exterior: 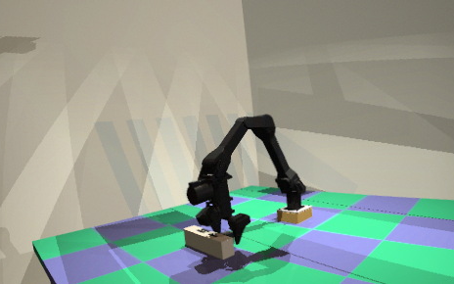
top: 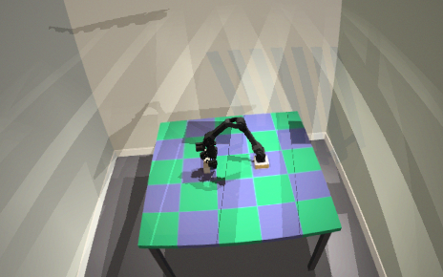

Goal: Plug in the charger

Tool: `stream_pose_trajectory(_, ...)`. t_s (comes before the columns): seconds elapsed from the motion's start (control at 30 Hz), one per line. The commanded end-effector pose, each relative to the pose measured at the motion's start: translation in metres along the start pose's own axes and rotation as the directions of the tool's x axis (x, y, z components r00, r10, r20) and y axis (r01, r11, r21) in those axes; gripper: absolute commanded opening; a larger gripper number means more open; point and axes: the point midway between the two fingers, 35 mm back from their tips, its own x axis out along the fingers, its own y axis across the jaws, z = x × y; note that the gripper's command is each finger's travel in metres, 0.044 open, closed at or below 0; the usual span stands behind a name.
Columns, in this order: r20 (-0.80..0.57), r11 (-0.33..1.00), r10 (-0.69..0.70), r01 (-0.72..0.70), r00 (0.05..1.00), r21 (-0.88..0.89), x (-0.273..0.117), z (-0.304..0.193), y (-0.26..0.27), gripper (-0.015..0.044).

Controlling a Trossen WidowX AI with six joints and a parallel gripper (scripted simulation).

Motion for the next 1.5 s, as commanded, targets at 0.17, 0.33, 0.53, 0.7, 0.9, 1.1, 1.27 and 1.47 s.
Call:
stream_pose_trajectory(0.17, 0.007, 1.000, 0.003, -0.003, 1.000, -0.001, 0.000, -0.002, 0.000, 0.0440)
stream_pose_trajectory(0.33, 0.006, 1.000, 0.003, -0.003, 1.000, -0.001, 0.000, -0.007, 0.000, 0.0440)
stream_pose_trajectory(0.53, 0.006, 1.000, 0.003, -0.003, 1.000, -0.001, 0.001, -0.013, 0.000, 0.0440)
stream_pose_trajectory(0.7, 0.006, 1.000, 0.003, -0.003, 1.000, -0.001, 0.001, -0.018, 0.000, 0.0440)
stream_pose_trajectory(0.9, 0.006, 1.000, 0.003, -0.003, 1.000, -0.001, 0.001, -0.024, 0.000, 0.0440)
stream_pose_trajectory(1.1, 0.006, 1.000, 0.003, -0.003, 1.000, -0.001, 0.002, -0.030, 0.000, 0.0440)
stream_pose_trajectory(1.27, 0.005, 1.000, 0.004, -0.004, 1.000, -0.001, 0.003, -0.035, 0.000, 0.0440)
stream_pose_trajectory(1.47, 0.005, 1.000, 0.004, -0.004, 1.000, -0.001, 0.003, -0.041, 0.000, 0.0440)
